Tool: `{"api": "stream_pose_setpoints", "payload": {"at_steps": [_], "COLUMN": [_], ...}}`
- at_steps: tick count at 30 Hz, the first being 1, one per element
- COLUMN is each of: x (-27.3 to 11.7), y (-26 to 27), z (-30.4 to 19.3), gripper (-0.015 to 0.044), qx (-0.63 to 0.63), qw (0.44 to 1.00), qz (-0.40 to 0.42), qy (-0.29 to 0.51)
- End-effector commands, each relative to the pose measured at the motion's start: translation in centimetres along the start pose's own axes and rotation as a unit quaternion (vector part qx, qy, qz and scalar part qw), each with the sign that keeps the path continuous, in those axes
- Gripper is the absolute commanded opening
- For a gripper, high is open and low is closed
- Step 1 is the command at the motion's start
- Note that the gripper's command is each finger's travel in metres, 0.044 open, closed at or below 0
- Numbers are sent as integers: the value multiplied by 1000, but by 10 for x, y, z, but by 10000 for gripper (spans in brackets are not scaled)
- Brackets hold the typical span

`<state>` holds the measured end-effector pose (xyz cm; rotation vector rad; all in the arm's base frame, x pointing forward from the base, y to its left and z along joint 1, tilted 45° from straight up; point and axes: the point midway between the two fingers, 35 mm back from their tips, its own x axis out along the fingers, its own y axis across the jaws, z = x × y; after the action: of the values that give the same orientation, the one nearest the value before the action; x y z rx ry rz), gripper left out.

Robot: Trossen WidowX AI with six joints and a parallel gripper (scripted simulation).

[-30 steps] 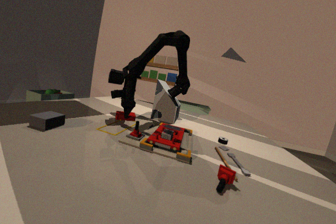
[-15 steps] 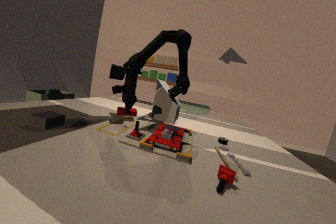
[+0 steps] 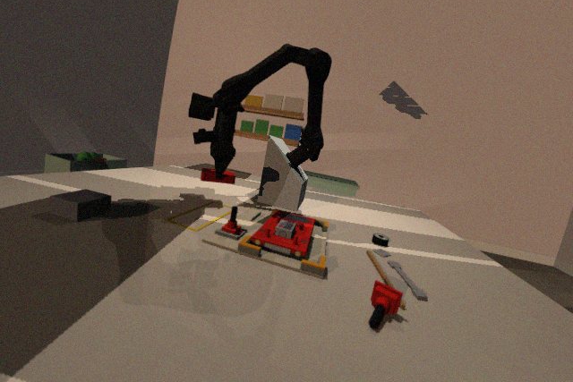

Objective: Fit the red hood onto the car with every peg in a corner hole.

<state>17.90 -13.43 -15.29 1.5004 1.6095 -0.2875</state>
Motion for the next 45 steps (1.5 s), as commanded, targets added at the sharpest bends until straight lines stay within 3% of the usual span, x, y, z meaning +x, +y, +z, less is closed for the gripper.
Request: {"api": "stream_pose_setpoints", "payload": {"at_steps": [1,21,45], "x": [-14,-28,-39], "y": [1,17,117], "z": [2,-2,-25], "gripper": [0,0,0], "qx": [-5,-40,-202], "qw": [1000,999,979], "qz": [-2,-1,-14], "qy": [-6,-7,-22]}}
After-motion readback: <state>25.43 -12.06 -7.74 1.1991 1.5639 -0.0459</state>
